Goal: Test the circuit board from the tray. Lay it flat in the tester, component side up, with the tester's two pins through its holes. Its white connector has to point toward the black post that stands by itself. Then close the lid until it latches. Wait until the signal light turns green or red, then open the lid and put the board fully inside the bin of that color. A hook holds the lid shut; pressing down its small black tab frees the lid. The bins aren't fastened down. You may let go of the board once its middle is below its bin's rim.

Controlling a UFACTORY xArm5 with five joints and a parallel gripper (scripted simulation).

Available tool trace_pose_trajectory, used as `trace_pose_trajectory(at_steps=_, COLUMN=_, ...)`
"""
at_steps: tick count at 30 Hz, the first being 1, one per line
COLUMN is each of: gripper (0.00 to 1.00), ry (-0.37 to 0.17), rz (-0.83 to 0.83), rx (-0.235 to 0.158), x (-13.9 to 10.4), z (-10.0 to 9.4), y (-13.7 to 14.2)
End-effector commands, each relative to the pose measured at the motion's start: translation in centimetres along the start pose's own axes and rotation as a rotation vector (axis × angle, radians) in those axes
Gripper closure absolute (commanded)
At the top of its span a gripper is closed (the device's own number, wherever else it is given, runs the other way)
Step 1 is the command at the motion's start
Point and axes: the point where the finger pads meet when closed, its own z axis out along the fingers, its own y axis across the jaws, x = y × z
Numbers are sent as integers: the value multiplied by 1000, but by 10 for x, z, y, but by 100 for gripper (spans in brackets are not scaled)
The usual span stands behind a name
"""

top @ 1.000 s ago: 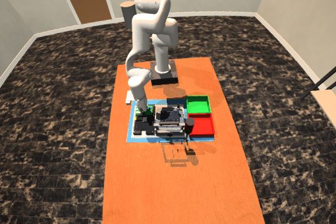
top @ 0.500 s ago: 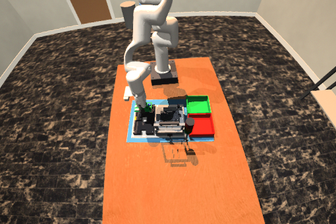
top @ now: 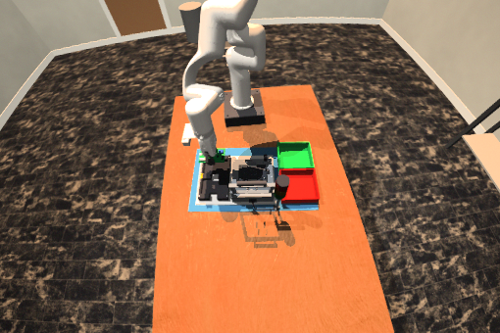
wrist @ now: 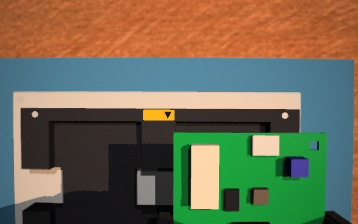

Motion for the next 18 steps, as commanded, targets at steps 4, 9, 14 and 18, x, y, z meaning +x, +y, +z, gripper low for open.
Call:
trace_pose_trajectory(at_steps=4, gripper=21, ry=1, rz=0, rx=4, x=0, z=-2, y=-1)
trace_pose_trajectory(at_steps=9, gripper=21, ry=1, rz=-3, rx=4, x=0, z=-2, y=-1)
trace_pose_trajectory(at_steps=14, gripper=21, ry=1, rz=-16, rx=4, x=0, z=-2, y=-1)
trace_pose_trajectory(at_steps=18, gripper=21, ry=1, rz=-38, rx=4, x=0, z=-2, y=-1)
